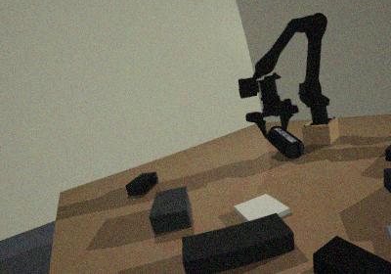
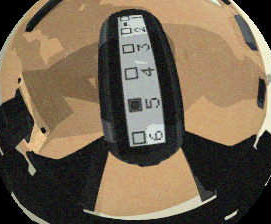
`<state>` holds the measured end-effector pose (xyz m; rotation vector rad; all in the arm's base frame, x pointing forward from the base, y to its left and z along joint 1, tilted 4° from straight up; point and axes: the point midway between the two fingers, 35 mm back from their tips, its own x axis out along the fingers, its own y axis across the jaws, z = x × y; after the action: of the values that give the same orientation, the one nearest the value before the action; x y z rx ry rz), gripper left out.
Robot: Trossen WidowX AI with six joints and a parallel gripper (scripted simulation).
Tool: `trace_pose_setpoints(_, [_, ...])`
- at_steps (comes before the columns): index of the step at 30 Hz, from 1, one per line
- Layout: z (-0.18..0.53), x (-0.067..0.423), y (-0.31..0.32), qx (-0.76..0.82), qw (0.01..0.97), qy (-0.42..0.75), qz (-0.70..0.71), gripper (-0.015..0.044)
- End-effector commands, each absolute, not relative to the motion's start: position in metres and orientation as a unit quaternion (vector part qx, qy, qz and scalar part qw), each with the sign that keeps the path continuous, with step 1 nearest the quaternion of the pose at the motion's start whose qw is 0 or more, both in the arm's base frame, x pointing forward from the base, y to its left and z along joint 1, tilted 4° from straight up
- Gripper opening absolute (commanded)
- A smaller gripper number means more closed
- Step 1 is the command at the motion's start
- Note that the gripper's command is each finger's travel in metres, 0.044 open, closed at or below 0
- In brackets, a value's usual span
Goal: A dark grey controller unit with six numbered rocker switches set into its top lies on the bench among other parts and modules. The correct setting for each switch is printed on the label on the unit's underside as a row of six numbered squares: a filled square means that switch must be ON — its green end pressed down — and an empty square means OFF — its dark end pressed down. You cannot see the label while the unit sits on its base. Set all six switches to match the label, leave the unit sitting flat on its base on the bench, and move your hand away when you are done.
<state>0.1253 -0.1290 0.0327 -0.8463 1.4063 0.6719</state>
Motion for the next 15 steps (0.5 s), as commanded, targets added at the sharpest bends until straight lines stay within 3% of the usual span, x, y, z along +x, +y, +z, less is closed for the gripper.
trace_pose_setpoints(1, [0.026,0.125,-0.124,-0.364,0.634,0.608,0.308,0.0338])
trace_pose_setpoints(15, [0.015,0.123,-0.128,-0.364,0.634,0.608,0.308,0.0338])
